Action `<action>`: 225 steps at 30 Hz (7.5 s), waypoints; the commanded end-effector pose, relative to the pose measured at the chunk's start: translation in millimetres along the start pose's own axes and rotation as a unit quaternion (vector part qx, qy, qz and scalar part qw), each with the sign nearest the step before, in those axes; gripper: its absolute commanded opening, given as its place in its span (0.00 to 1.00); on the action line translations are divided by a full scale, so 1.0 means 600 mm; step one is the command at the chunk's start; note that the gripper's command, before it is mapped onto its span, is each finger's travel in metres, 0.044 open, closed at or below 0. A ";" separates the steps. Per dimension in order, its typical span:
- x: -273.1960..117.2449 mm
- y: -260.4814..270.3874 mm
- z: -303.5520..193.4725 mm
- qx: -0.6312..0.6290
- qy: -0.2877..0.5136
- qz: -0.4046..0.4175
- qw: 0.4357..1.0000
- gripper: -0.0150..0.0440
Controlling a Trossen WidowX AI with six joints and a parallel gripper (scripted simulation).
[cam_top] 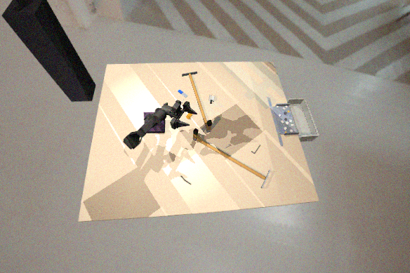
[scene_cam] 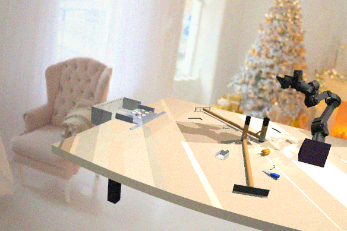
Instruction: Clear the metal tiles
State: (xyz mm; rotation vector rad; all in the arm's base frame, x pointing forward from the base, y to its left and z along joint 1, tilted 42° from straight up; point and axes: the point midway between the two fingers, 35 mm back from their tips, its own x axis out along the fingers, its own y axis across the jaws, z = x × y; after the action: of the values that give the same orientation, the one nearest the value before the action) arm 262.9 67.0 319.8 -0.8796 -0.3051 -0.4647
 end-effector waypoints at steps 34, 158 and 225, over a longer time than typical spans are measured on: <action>0.105 -0.143 0.180 -0.016 -0.099 -0.083 0.992 1.00; 0.005 -0.844 0.427 -0.141 -0.286 -0.439 0.840 0.96; 0.192 -0.452 0.573 -0.067 -0.383 -0.099 0.916 0.25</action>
State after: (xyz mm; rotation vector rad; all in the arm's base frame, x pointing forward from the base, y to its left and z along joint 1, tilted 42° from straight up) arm 190.5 151.8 764.1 -1.1495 -1.1214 -0.3407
